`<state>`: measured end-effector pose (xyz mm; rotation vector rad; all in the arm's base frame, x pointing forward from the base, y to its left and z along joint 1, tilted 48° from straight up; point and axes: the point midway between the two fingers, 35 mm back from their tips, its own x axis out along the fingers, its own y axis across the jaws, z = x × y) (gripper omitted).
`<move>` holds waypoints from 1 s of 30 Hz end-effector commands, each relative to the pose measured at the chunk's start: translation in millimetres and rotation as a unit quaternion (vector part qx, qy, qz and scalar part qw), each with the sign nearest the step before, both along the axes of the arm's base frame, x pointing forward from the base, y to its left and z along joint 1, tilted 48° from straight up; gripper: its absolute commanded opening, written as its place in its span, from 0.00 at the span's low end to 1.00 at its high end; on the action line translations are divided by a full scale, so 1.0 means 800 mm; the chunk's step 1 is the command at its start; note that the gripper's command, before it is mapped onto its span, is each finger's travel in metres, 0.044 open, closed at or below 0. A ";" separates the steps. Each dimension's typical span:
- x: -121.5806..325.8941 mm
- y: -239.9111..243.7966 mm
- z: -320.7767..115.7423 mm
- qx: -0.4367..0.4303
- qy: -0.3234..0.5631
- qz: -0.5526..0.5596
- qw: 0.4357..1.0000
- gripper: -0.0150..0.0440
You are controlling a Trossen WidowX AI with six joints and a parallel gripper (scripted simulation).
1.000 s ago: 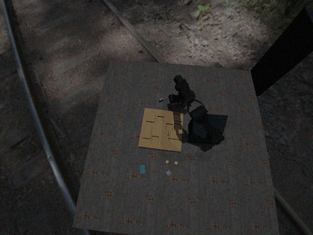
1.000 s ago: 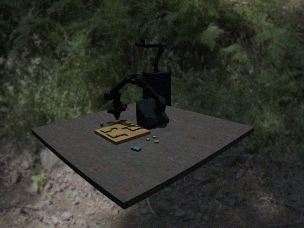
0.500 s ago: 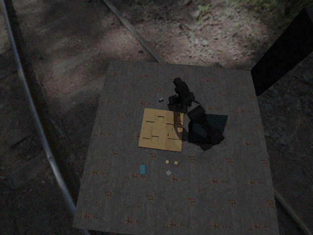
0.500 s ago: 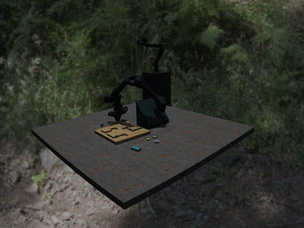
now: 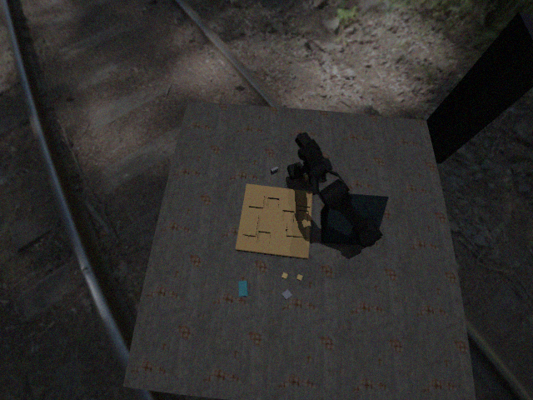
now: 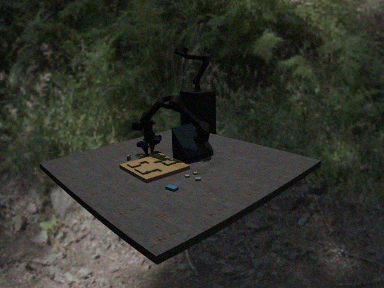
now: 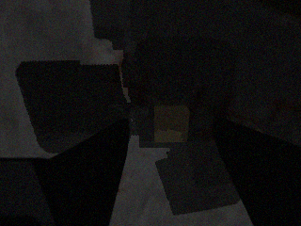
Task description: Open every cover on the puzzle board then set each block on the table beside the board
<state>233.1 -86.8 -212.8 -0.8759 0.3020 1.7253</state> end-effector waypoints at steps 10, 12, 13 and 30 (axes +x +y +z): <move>0.005 -0.019 0.016 -0.001 0.001 -0.003 1.000 1.00; 0.006 -0.025 0.021 -0.001 0.001 -0.004 1.000 1.00; 0.006 -0.028 0.024 -0.002 0.002 -0.004 1.000 1.00; 0.008 -0.070 0.065 0.001 0.003 -0.002 1.000 1.00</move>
